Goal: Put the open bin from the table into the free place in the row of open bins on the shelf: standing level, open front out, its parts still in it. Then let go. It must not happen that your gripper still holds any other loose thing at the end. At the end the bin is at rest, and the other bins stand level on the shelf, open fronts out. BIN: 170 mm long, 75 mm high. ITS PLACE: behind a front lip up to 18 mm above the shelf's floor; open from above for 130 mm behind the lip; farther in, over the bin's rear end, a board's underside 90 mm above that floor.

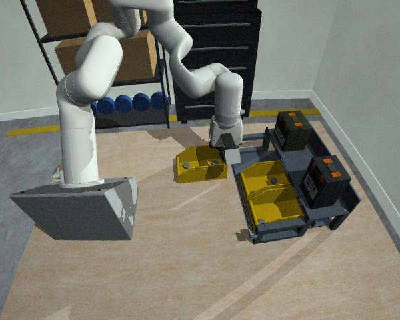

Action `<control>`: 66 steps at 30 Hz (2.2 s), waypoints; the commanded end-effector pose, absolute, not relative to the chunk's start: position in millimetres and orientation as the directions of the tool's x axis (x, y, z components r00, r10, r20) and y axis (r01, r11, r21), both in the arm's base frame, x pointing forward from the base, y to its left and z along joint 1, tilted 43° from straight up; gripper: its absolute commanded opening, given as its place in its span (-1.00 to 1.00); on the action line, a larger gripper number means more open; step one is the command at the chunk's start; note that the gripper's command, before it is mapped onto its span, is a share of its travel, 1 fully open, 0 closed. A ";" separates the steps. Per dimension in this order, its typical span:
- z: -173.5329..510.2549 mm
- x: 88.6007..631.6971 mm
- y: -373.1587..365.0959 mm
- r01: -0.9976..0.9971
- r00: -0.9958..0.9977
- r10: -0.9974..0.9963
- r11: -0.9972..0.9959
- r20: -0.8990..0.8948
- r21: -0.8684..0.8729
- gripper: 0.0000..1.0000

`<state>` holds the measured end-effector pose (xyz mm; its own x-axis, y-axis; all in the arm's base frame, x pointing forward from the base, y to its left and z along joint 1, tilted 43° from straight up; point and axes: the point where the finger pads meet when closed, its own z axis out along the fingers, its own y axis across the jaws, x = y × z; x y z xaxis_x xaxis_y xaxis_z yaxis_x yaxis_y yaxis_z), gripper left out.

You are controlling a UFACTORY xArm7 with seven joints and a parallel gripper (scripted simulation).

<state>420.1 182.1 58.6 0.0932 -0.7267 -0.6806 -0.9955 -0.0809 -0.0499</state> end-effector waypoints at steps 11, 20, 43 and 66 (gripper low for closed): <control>59.7 421.5 180.6 -0.996 0.092 -0.727 -0.077 -0.680 -0.053 -1.00; 59.7 421.5 180.6 -0.996 0.092 -0.727 -0.077 -0.680 -0.053 -1.00; 59.7 421.5 180.6 -0.996 0.092 -0.727 -0.077 -0.680 -0.053 -1.00; 74.1 421.9 167.1 -0.996 0.092 -0.727 -0.077 -0.680 -0.053 -1.00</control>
<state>419.8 173.9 67.5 0.0933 -0.7266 -0.6807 -0.9954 -0.0821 -0.0488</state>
